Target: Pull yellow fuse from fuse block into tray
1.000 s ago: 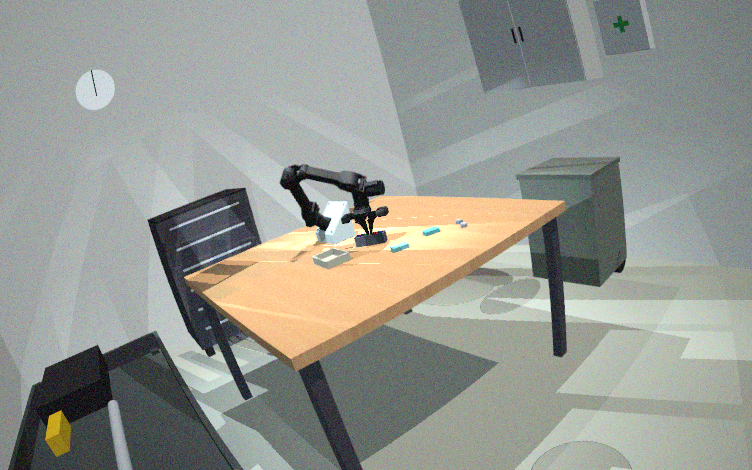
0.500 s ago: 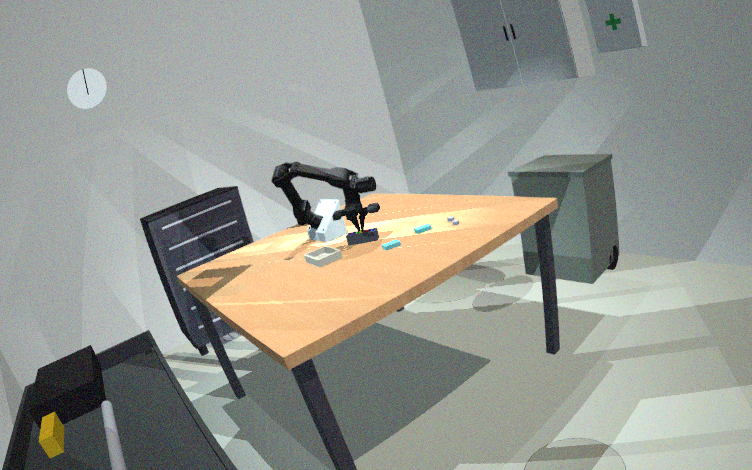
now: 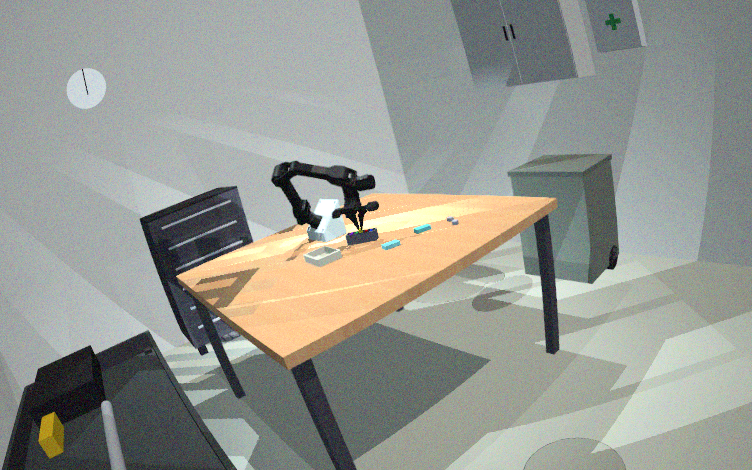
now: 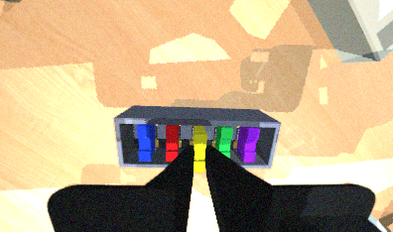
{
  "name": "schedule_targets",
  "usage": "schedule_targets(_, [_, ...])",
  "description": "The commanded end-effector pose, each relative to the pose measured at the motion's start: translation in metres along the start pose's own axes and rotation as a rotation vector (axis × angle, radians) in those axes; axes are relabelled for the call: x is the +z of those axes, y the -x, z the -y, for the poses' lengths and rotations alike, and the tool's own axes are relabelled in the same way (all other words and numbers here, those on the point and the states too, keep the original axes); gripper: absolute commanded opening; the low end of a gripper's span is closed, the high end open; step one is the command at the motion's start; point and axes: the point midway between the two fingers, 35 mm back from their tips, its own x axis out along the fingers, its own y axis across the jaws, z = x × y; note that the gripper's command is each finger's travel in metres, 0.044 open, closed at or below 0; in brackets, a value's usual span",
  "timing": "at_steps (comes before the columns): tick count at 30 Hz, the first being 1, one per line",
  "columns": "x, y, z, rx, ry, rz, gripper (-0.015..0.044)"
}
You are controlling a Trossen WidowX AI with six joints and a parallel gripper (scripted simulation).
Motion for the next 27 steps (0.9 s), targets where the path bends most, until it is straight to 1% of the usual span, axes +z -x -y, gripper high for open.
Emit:
schedule_targets(1, [0.000, 0.003, 0.000, 0.003, -0.006, -0.003, 0.0000])
schedule_targets(27, [0.000, 0.015, 0.000, 0.002, -0.004, -0.002, 0.0000])
